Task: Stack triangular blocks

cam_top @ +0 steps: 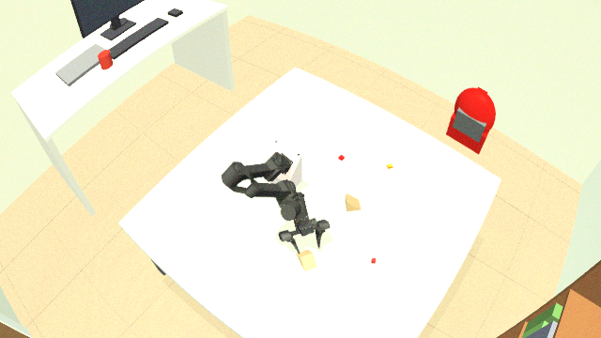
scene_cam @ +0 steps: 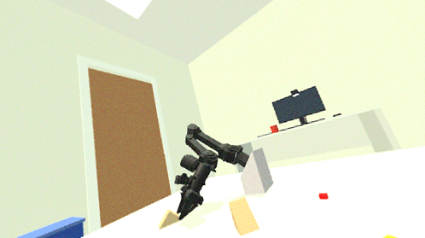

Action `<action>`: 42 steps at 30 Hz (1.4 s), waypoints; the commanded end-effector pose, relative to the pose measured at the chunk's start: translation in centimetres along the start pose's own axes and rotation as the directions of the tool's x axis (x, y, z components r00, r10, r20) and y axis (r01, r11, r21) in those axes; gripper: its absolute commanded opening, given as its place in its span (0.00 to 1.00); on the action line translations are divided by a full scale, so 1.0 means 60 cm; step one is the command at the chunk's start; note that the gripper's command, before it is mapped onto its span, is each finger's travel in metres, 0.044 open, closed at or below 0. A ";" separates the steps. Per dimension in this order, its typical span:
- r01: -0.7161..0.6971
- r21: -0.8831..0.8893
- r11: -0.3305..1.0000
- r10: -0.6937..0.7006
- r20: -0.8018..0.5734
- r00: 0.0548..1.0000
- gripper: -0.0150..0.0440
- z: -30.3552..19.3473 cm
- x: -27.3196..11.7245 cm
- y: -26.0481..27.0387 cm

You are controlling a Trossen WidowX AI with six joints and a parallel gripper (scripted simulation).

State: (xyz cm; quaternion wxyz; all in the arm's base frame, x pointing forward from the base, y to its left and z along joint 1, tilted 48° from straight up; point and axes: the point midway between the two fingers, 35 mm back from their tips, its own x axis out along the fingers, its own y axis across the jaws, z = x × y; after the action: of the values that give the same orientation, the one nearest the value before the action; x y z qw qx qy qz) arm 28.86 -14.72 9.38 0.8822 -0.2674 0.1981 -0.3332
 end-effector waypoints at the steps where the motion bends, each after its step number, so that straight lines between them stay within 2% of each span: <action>1: -0.002 -0.002 1.000 0.002 -0.003 1.000 0.83 -0.002 -0.001 0.001; 42: -0.002 -0.002 1.000 0.002 -0.003 1.000 0.37 -0.002 -0.001 0.001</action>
State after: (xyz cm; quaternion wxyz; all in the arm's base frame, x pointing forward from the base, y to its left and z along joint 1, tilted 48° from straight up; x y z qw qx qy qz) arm 28.85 -14.71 9.37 0.8822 -0.2675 0.1983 -0.3330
